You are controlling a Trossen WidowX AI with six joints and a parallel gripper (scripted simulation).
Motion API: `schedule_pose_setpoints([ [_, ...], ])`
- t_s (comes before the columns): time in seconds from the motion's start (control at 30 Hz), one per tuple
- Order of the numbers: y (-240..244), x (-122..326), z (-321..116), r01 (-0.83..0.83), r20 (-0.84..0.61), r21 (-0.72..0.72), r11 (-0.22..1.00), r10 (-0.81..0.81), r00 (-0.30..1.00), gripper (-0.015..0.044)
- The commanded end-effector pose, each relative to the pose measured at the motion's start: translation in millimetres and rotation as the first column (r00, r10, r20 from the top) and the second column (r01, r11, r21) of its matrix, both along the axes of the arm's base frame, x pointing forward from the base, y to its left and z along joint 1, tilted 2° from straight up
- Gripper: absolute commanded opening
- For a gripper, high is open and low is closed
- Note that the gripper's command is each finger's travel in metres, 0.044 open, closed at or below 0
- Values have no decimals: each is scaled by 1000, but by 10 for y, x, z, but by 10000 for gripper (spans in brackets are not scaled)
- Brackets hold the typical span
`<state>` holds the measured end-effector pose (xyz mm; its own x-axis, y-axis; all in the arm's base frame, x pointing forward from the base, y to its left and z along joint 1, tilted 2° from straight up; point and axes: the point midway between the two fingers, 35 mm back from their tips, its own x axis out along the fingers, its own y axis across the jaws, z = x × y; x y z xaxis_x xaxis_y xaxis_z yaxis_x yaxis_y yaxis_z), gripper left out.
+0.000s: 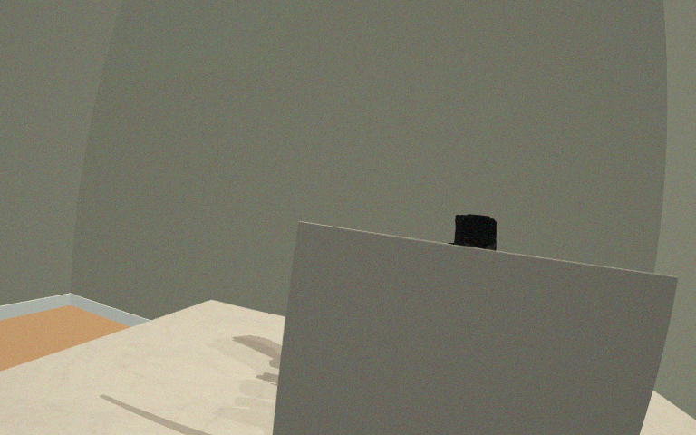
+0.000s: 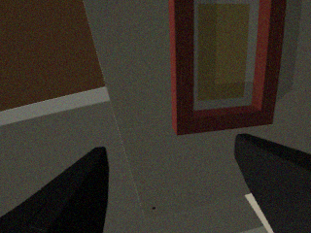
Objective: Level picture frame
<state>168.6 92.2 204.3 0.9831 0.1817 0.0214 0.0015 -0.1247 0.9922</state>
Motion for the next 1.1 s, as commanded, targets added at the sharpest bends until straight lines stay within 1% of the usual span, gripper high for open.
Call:
schedule_pose_setpoints([
  [0.0,82,188,-109,0,-4,-13,1000,0,1000,260],
  [0.27,7,594,-340,0,-13,-17,1000,0,1000,260],
  [0.8,70,641,-357,0,-10,-14,1000,0,1000,260],
  [1.07,161,972,-276,0,-1,-4,1000,0,1000,260],
])
